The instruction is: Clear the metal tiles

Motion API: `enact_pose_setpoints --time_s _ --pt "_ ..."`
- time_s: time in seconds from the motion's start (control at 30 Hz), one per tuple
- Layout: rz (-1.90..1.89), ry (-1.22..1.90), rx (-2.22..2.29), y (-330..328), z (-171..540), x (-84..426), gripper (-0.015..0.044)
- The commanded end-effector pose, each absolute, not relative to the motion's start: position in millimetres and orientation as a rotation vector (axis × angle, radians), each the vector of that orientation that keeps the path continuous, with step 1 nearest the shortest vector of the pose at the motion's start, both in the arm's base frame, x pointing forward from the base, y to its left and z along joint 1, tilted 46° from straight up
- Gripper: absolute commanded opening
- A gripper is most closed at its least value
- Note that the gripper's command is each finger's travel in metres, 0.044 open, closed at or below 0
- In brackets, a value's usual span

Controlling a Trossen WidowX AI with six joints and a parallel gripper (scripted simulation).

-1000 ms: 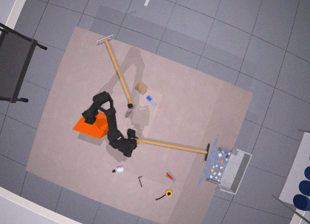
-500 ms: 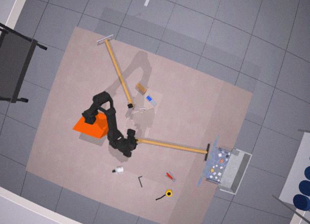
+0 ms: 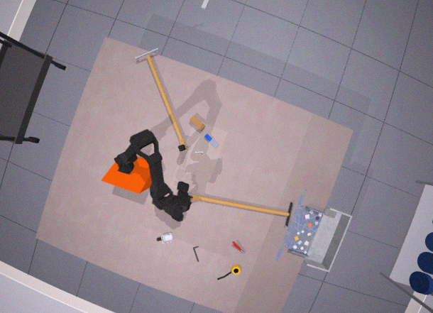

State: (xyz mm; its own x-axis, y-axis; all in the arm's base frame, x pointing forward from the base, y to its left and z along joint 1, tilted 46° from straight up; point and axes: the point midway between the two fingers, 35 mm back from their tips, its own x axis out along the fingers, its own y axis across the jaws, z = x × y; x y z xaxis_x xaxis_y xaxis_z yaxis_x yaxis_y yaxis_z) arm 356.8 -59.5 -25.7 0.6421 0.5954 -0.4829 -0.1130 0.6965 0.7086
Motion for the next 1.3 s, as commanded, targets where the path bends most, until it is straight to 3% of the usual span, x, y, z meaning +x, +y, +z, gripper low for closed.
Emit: enact_pose_setpoints --time_s 0.0,1.27 --pt "0.426 0.779 0.697 -66.1 -30.5 357.7 0.0" --pt "0.316 0.833 0.76 -85.0 -48.7 355.4 0.0"
